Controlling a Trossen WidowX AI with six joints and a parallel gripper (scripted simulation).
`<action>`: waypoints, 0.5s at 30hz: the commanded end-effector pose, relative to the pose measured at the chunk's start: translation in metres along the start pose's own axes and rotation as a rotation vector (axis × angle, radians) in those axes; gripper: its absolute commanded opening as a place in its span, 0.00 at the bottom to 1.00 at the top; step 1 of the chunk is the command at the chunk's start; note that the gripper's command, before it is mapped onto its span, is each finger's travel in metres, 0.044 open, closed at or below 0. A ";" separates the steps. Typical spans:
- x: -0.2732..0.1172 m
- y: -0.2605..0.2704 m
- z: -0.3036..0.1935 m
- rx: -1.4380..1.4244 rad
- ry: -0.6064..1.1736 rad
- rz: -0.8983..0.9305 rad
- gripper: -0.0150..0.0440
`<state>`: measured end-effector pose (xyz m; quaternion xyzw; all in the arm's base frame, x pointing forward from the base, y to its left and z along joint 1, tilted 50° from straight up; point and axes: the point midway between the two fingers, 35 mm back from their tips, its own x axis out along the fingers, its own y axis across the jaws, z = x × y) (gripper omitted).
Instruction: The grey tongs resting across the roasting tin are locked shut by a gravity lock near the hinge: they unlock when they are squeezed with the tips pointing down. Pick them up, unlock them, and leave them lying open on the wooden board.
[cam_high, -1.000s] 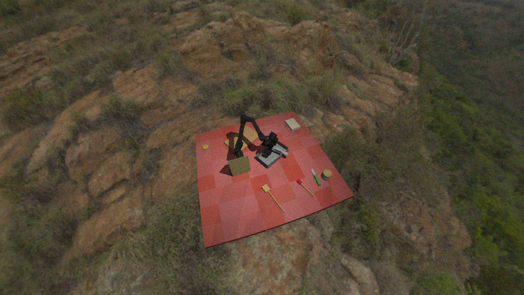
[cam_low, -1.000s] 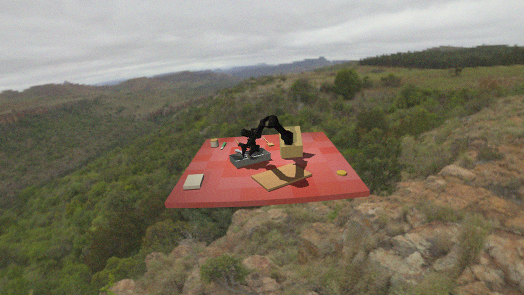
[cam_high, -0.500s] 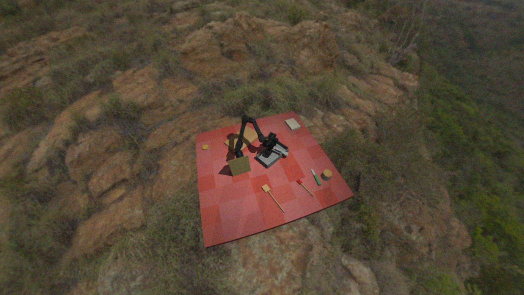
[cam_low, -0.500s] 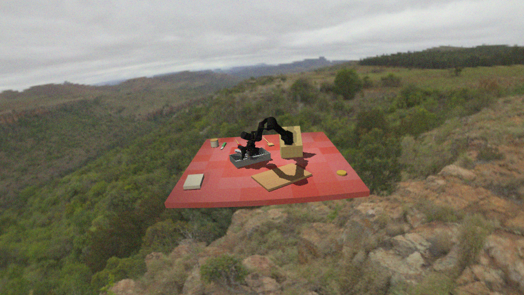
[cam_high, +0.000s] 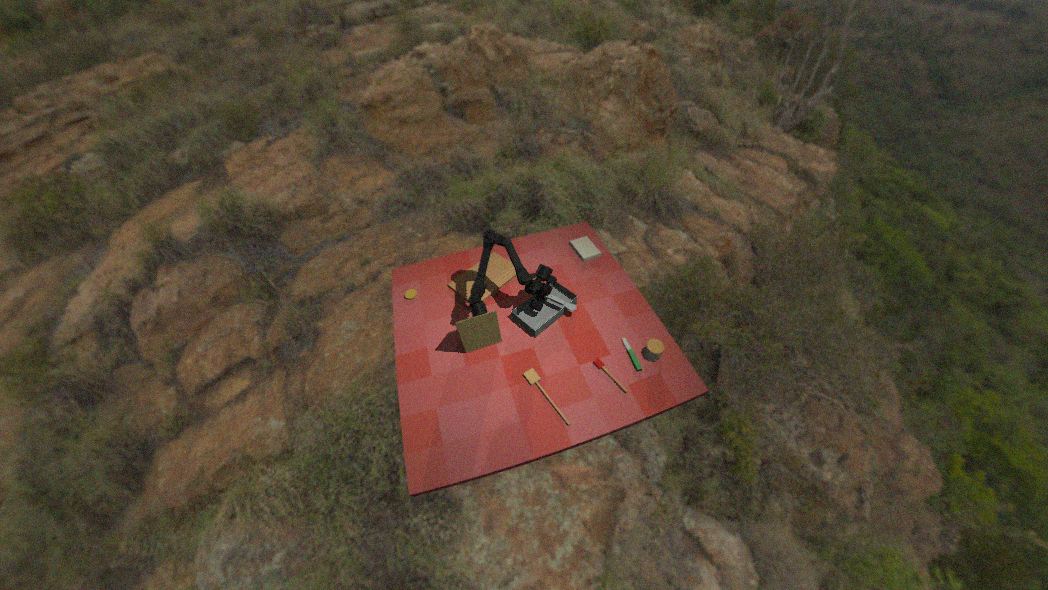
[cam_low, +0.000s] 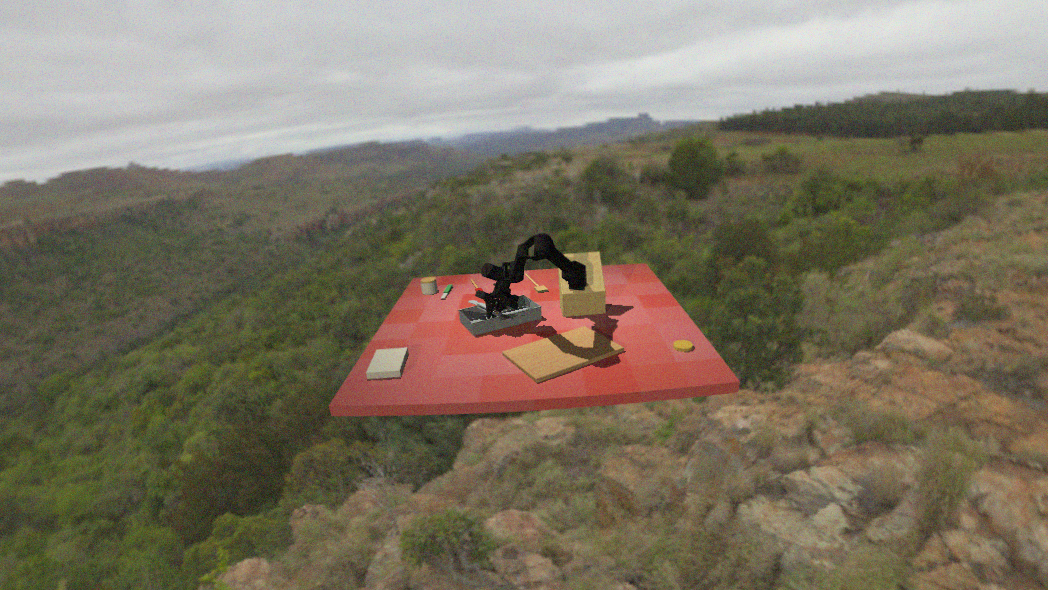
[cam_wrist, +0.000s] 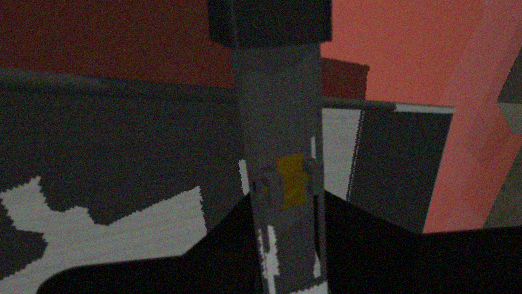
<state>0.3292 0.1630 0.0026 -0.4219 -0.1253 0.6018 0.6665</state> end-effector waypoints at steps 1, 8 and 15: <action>-0.001 -0.001 0.000 -0.007 0.001 -0.003 0.19; -0.019 -0.012 -0.005 -0.006 0.007 0.006 0.00; -0.067 -0.039 -0.001 0.003 0.006 -0.002 0.00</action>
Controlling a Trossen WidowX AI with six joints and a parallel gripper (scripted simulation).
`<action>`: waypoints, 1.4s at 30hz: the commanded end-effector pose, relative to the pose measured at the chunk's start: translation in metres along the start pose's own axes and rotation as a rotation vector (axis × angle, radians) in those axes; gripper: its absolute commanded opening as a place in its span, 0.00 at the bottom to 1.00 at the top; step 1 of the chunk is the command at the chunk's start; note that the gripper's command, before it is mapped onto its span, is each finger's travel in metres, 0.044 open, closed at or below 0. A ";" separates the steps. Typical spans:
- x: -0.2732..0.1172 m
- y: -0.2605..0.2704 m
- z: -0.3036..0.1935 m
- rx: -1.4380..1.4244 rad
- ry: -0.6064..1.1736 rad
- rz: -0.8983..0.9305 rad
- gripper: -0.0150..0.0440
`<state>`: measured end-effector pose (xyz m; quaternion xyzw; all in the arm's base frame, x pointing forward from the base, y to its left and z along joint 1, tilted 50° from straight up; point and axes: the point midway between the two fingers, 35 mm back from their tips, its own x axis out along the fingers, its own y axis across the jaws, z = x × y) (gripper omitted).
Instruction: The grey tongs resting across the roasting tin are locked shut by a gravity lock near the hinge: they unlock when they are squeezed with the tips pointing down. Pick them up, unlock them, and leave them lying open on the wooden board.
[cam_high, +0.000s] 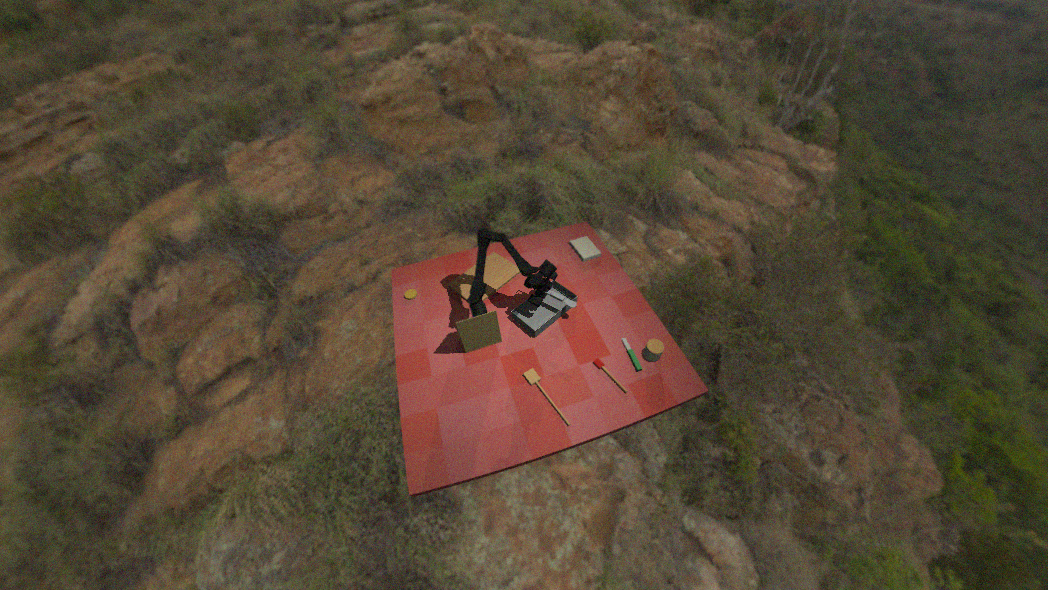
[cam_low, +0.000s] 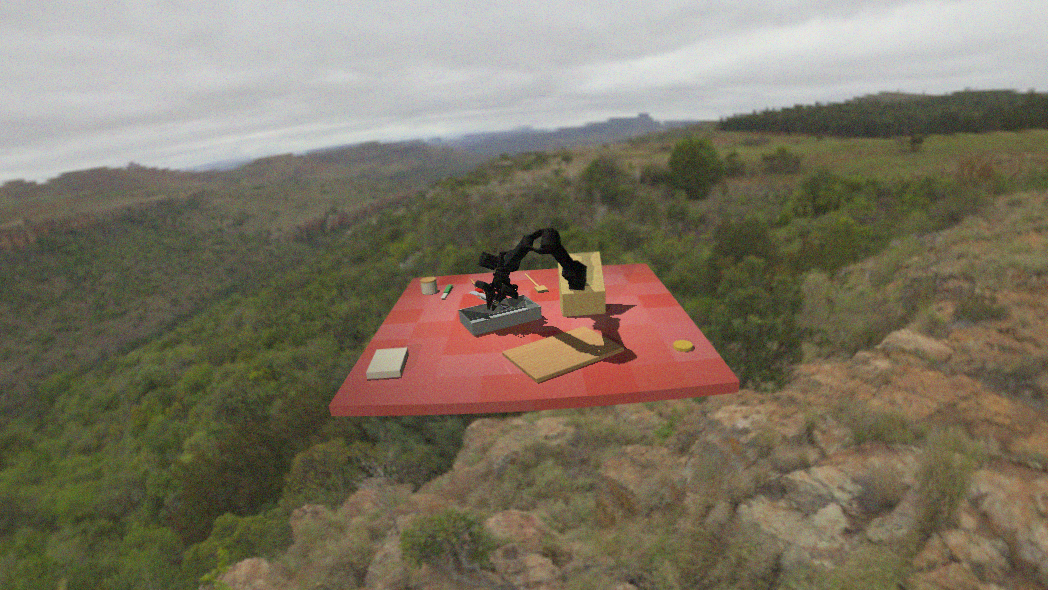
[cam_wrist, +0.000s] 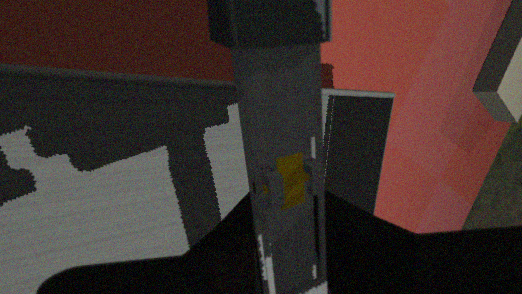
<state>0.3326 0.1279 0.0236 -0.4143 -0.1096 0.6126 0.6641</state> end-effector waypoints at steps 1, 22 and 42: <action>-0.030 -0.023 0.004 -0.027 0.004 -0.031 0.00; -0.025 -0.023 -0.004 -0.017 0.037 0.082 0.00; -0.027 -0.017 0.003 -0.021 0.031 0.411 0.00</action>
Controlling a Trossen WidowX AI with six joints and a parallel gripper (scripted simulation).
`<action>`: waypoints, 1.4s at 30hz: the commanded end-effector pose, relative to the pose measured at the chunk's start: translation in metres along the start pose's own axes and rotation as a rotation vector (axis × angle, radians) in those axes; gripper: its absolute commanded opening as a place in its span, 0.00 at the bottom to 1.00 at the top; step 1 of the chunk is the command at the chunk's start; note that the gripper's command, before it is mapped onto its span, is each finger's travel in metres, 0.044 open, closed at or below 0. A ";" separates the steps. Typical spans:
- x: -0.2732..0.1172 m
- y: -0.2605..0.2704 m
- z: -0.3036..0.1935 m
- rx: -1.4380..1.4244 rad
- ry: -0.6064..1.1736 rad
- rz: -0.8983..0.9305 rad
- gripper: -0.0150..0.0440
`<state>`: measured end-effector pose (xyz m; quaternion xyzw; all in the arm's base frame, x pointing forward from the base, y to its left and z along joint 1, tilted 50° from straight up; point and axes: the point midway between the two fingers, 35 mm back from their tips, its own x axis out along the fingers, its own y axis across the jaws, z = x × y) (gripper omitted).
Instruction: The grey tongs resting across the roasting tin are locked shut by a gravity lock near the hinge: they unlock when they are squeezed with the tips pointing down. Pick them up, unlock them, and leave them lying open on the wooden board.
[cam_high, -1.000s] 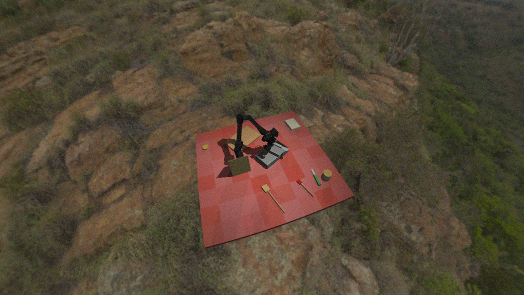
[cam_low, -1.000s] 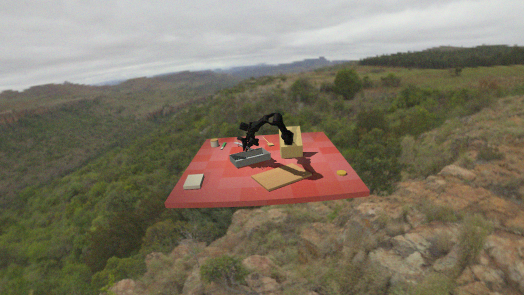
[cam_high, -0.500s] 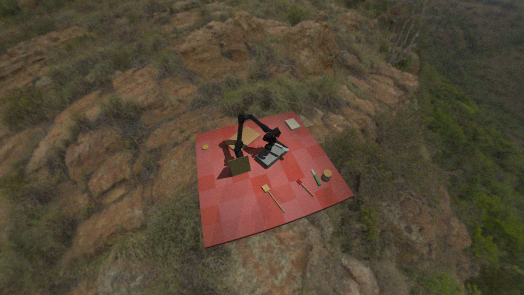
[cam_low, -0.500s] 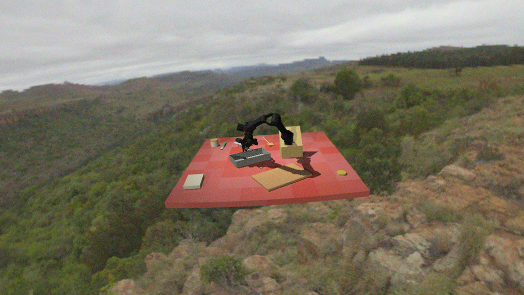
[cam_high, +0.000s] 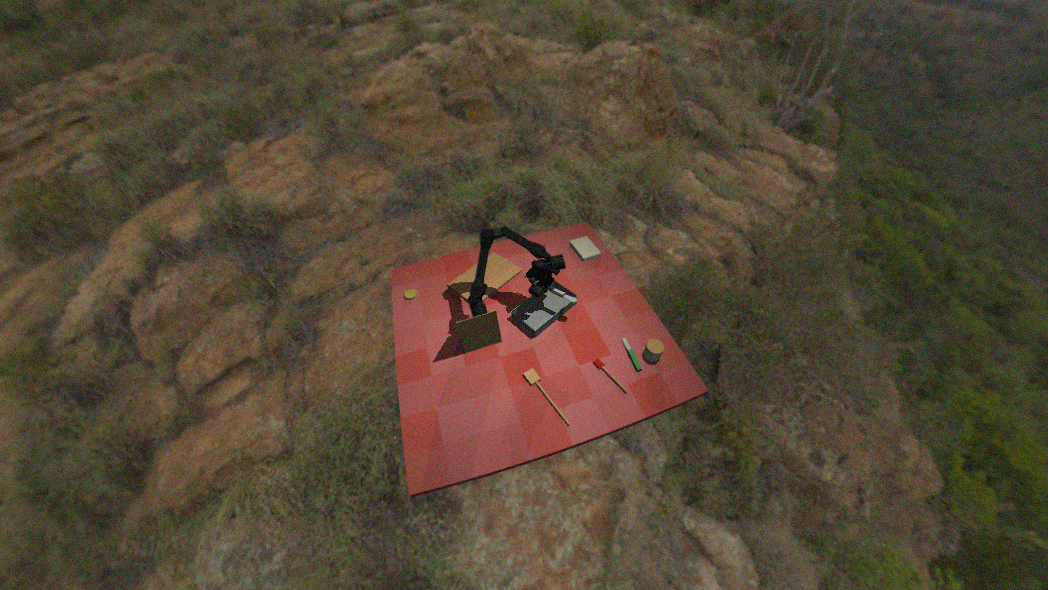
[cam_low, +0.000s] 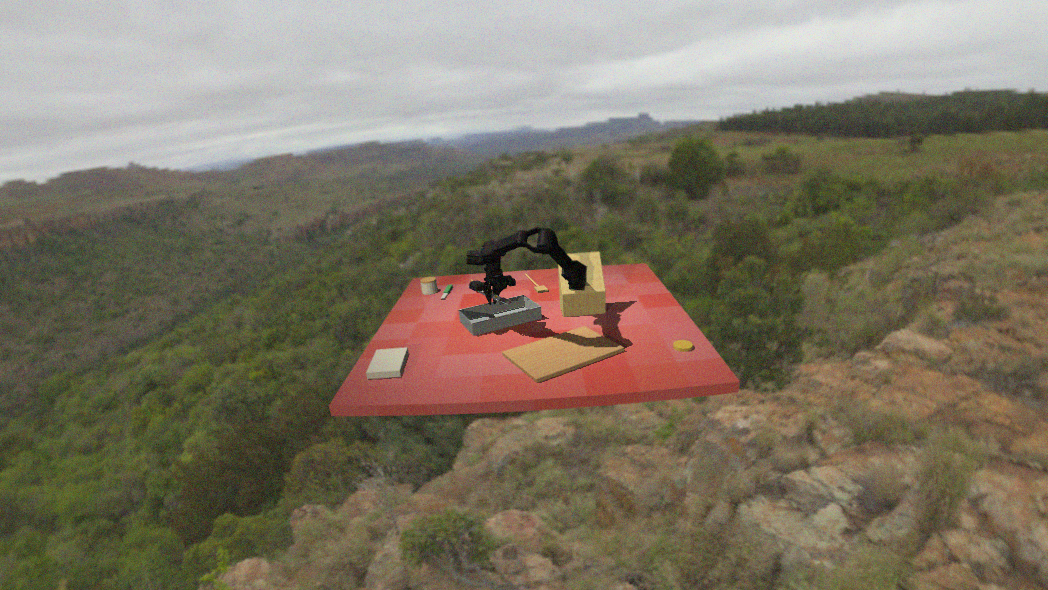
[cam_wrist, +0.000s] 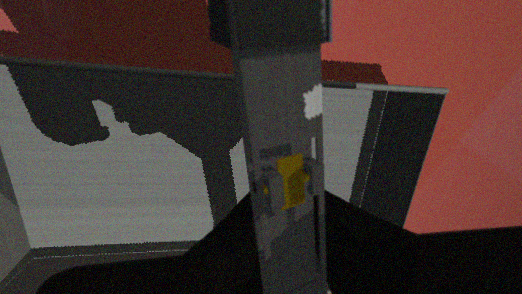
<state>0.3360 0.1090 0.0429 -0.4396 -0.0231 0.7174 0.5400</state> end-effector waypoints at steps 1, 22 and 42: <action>-0.005 -0.001 0.002 -0.016 -0.002 0.057 0.00; -0.005 -0.011 0.037 0.118 -0.010 0.127 0.00; -0.010 -0.036 0.133 0.542 0.023 0.126 0.00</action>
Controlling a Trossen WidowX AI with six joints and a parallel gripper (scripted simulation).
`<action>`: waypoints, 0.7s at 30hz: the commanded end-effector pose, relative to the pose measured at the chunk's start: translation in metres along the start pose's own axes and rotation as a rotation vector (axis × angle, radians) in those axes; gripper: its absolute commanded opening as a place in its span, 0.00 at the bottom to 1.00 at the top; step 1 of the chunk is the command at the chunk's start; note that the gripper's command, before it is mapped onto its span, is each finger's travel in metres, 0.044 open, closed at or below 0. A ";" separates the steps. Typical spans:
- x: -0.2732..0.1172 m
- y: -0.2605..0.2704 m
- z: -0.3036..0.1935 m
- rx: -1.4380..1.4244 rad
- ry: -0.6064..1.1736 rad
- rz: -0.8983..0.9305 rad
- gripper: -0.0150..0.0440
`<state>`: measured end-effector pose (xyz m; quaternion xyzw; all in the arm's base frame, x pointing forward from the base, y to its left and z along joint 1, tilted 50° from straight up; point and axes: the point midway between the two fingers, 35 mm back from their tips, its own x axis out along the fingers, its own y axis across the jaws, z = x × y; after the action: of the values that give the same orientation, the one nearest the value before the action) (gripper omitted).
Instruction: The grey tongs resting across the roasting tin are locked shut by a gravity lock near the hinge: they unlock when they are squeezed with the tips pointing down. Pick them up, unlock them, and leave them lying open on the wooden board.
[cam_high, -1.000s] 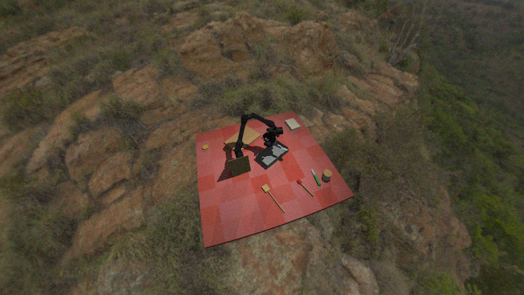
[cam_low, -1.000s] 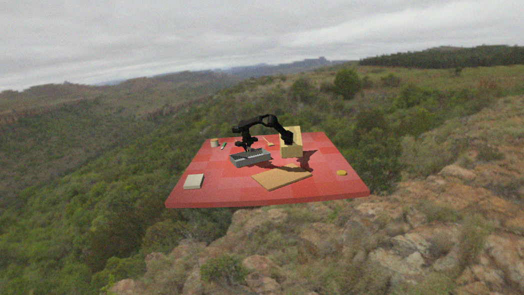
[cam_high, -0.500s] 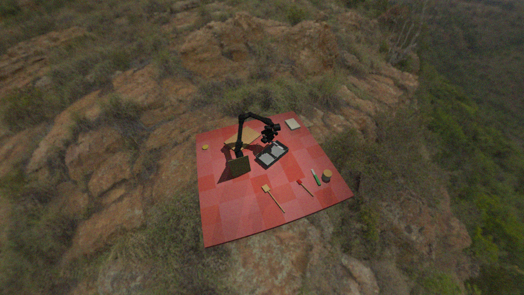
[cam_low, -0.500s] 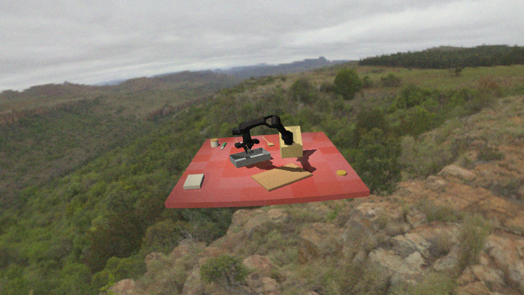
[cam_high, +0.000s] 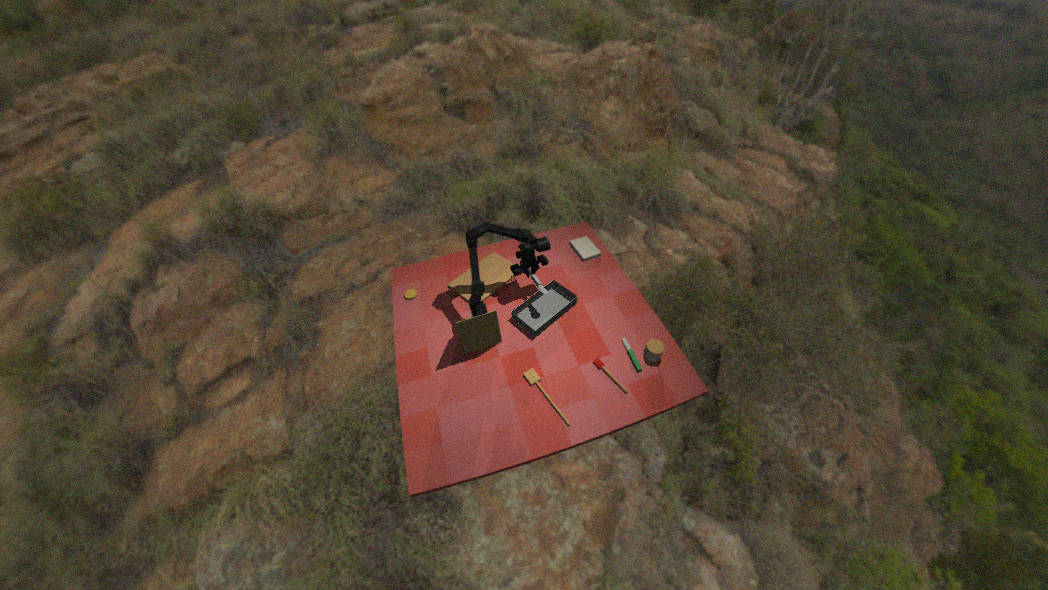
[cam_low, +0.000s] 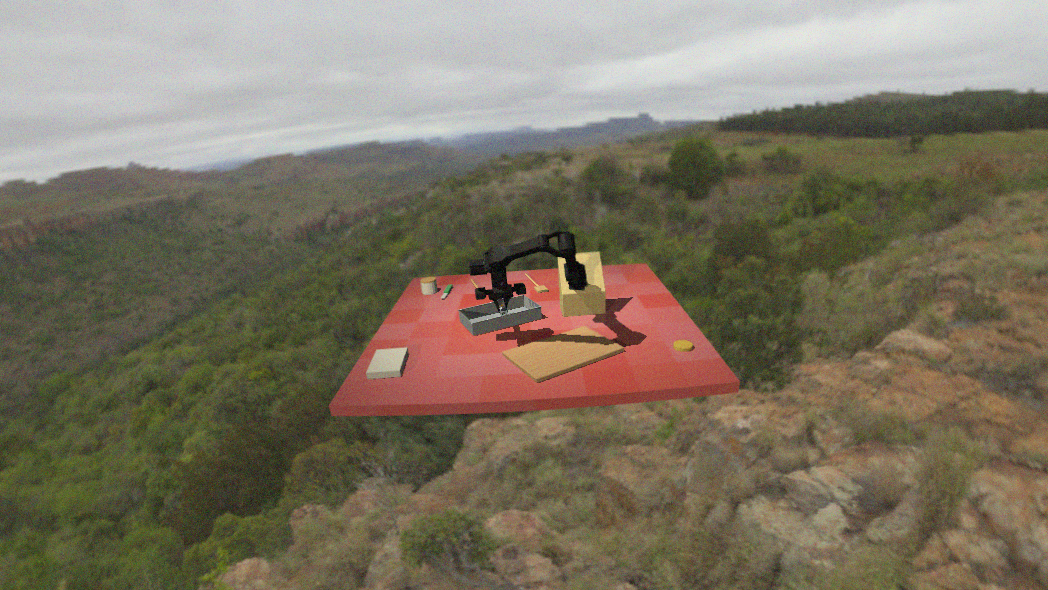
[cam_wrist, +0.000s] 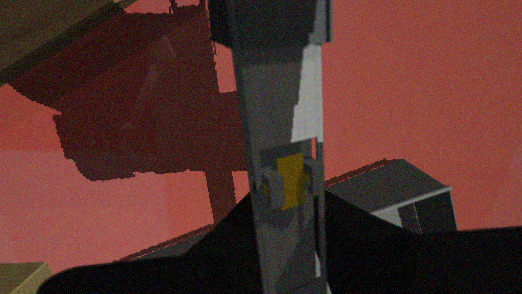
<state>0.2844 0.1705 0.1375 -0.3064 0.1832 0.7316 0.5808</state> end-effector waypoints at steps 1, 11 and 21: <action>-0.004 0.007 0.017 0.082 -0.004 -0.007 0.00; -0.008 0.030 0.061 0.294 -0.017 -0.007 0.00; -0.009 0.039 0.074 0.363 -0.016 -0.005 0.00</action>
<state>0.2342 0.1995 0.1921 -0.1952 0.3002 0.6915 0.6274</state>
